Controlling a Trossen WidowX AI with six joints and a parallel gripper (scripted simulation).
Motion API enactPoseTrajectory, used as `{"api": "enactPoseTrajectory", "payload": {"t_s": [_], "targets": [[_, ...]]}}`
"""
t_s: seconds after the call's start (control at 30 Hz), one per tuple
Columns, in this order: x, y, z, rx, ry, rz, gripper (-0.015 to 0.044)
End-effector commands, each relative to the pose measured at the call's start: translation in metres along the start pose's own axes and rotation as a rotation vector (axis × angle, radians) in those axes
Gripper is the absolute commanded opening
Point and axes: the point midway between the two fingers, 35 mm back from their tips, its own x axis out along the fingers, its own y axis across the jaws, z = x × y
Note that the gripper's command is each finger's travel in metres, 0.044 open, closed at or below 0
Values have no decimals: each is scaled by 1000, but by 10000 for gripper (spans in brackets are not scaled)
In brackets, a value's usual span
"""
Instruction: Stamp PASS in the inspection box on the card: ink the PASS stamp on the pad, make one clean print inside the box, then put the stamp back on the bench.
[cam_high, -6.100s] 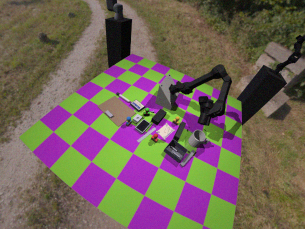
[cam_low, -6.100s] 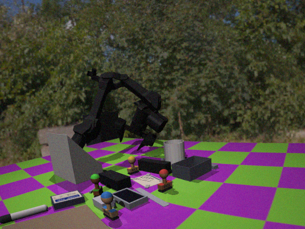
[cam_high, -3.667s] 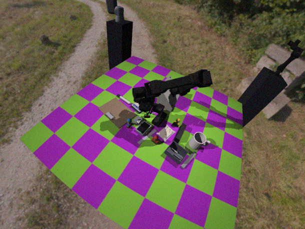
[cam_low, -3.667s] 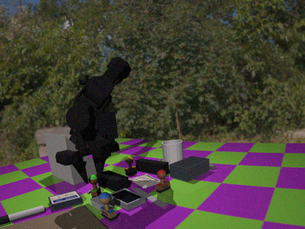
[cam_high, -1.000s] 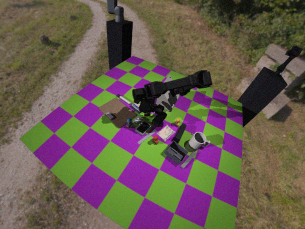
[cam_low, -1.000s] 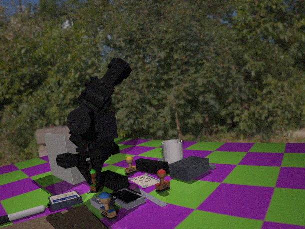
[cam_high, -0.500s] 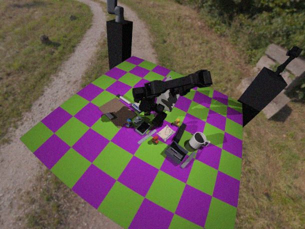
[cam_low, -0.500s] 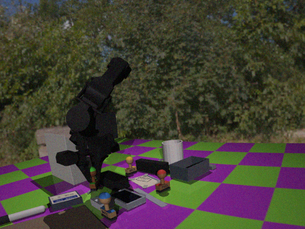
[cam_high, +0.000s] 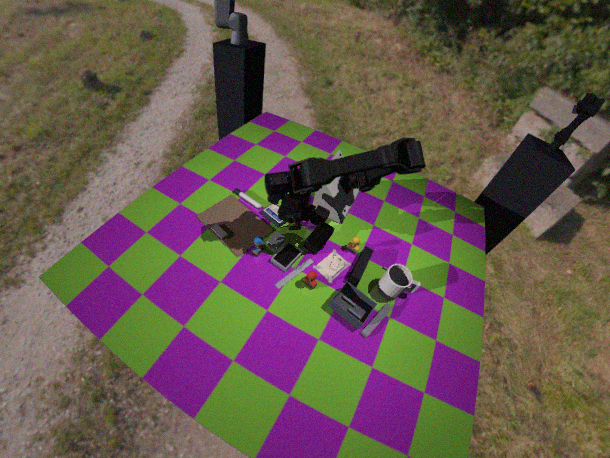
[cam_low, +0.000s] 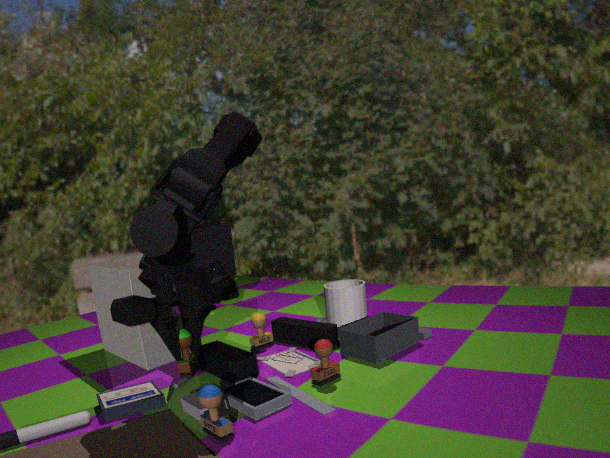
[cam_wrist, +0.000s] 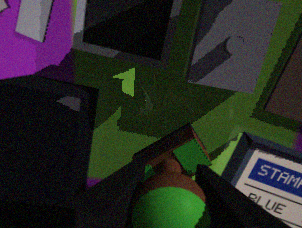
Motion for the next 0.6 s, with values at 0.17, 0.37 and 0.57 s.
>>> {"api": "enactPoseTrajectory", "payload": {"t_s": [0.17, 0.37, 0.57], "targets": [[-5, -1, 0, -7, 2, -5, 0], [-8, -1, 0, -7, 3, -6, 0], [-11, -1, 0, -7, 3, -6, 0]]}}
